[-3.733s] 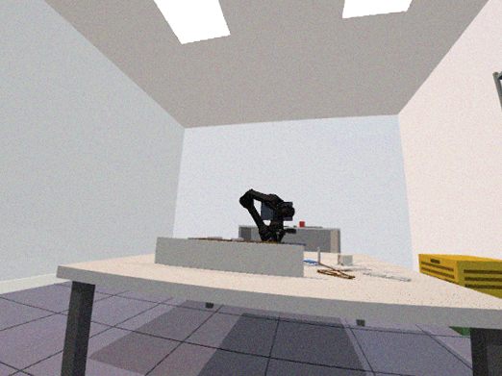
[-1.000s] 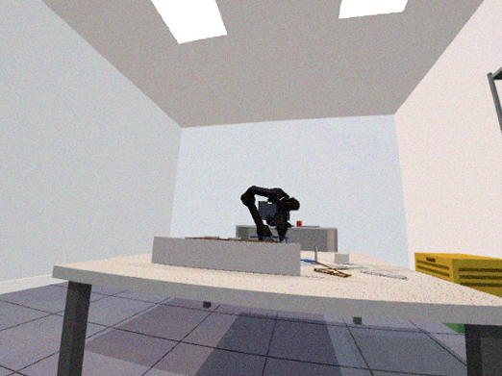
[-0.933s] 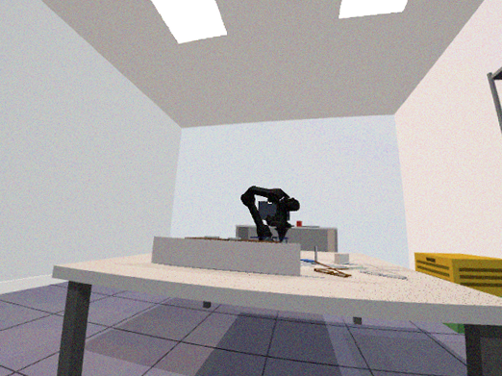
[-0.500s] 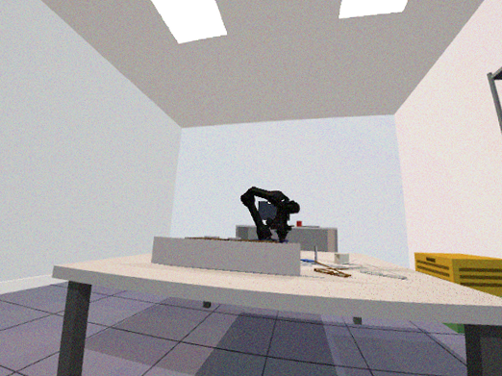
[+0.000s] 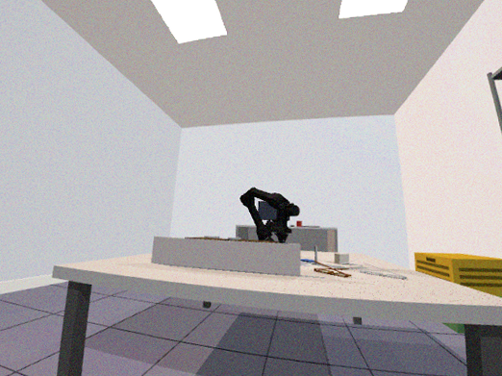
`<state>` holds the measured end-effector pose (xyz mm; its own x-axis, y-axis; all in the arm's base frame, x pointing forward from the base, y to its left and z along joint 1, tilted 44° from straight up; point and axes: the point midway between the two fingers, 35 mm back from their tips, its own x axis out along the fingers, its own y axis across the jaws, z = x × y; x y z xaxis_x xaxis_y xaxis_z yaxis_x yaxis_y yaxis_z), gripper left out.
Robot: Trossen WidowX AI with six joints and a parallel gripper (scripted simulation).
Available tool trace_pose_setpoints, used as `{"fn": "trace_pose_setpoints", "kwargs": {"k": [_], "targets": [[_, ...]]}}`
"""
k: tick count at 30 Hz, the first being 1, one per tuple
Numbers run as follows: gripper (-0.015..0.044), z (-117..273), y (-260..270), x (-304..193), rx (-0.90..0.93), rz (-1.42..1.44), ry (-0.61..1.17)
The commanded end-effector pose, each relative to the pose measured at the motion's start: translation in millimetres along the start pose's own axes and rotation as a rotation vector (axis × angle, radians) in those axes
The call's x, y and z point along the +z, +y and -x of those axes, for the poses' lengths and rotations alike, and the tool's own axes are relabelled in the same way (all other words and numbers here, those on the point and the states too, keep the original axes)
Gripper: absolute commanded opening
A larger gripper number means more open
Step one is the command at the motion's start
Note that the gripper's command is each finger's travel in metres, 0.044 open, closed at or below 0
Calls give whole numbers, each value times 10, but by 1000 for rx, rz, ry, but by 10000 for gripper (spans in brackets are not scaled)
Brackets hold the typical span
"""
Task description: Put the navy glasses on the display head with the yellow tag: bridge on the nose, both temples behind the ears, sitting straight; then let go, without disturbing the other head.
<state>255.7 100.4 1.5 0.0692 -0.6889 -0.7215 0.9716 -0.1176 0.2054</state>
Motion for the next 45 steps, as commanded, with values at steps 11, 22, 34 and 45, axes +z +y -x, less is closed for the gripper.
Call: {"fn": "trace_pose_setpoints", "kwargs": {"k": [11, 22, 34, 45], "targets": [[0, -29, 130, 5, 2, 6, -5], [0, -28, 307, 7, 3, 6, -5], [0, -28, 503, 9, 4, 5, -6], [0, -27, 683, 10, 5, 4, -6]]}}
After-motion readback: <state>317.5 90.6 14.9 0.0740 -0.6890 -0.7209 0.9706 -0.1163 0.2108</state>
